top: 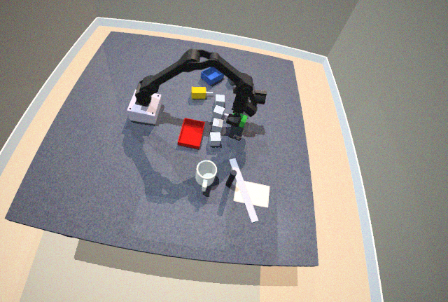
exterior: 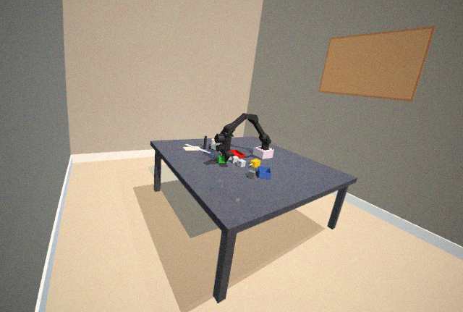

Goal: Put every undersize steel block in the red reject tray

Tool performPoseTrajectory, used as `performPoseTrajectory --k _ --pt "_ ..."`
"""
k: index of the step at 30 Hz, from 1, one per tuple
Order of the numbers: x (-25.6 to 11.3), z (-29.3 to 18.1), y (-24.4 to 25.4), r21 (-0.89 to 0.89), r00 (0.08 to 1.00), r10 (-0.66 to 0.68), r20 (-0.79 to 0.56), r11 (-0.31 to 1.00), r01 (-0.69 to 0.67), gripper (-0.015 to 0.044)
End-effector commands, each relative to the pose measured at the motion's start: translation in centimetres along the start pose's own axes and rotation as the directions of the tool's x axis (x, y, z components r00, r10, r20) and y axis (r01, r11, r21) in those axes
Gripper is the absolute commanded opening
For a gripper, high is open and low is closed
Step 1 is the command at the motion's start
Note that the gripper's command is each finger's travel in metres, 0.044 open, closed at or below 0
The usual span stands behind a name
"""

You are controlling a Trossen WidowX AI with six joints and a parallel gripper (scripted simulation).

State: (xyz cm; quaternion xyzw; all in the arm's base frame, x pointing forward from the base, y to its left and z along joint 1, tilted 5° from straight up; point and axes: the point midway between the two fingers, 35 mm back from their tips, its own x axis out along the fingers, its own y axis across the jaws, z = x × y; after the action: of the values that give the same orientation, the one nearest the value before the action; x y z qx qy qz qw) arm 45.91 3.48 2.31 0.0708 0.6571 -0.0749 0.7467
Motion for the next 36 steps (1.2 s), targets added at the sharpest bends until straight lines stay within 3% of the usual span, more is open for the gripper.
performPoseTrajectory --k 1,23,28,36 --pt "-0.4 0.6 0.1 -0.004 1.0 0.001 0.014 1.0 -0.001 0.0" --pt "-0.4 1.2 0.1 -0.004 1.0 0.001 0.014 1.0 -0.001 0.0" --pt "-3.5 0.6 0.0 0.0 1.0 0.0 0.001 1.0 0.0 0.0" --pt "-3.3 0.0 -0.2 -0.002 0.999 -0.011 -0.037 1.0 0.011 0.0"
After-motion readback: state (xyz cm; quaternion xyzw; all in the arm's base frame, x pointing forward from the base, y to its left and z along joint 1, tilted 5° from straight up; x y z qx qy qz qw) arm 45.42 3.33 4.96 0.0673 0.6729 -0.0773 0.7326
